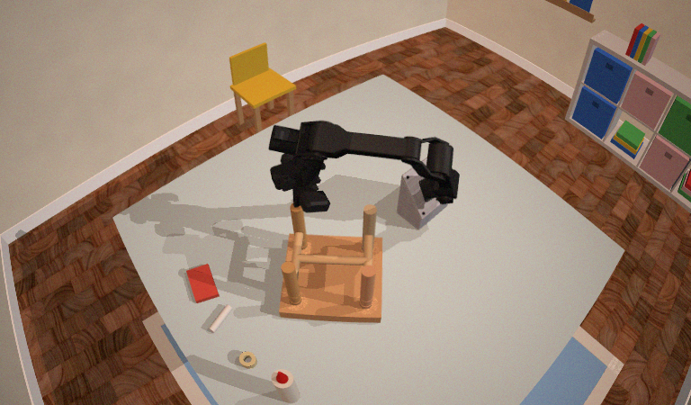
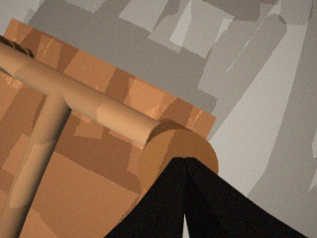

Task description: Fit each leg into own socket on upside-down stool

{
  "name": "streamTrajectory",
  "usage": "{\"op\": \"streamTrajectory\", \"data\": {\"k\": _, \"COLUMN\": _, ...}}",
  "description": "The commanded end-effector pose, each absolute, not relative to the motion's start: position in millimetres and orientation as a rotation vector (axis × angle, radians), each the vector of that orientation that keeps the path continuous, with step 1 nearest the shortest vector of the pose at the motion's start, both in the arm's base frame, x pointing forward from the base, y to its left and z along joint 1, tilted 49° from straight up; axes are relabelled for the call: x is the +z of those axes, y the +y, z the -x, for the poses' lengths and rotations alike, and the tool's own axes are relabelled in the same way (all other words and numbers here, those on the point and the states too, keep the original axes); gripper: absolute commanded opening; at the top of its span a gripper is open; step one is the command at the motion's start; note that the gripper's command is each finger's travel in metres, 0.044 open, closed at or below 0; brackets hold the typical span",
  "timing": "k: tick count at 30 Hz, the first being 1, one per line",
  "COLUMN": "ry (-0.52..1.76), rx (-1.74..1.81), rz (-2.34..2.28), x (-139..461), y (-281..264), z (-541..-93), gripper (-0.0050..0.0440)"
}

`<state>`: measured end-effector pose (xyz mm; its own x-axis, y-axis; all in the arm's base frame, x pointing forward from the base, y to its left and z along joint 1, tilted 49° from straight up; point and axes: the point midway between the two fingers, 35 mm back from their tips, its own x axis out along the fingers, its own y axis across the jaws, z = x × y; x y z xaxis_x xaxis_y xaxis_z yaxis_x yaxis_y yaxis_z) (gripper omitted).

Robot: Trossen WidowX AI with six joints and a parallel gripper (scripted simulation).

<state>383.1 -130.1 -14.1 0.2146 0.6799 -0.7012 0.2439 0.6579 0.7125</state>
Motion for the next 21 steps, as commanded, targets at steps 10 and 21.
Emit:
{"op": "streamTrajectory", "data": {"k": 10, "ry": 1.404, "rx": 0.385, "rz": -0.853, "x": -22.4, "y": -118.7, "z": -383.4, "gripper": 0.0000}}
{"op": "streamTrajectory", "data": {"k": 21, "ry": 1.389, "rx": 0.377, "rz": -0.855, "x": -13.1, "y": -130.3, "z": -384.9, "gripper": 0.0000}}
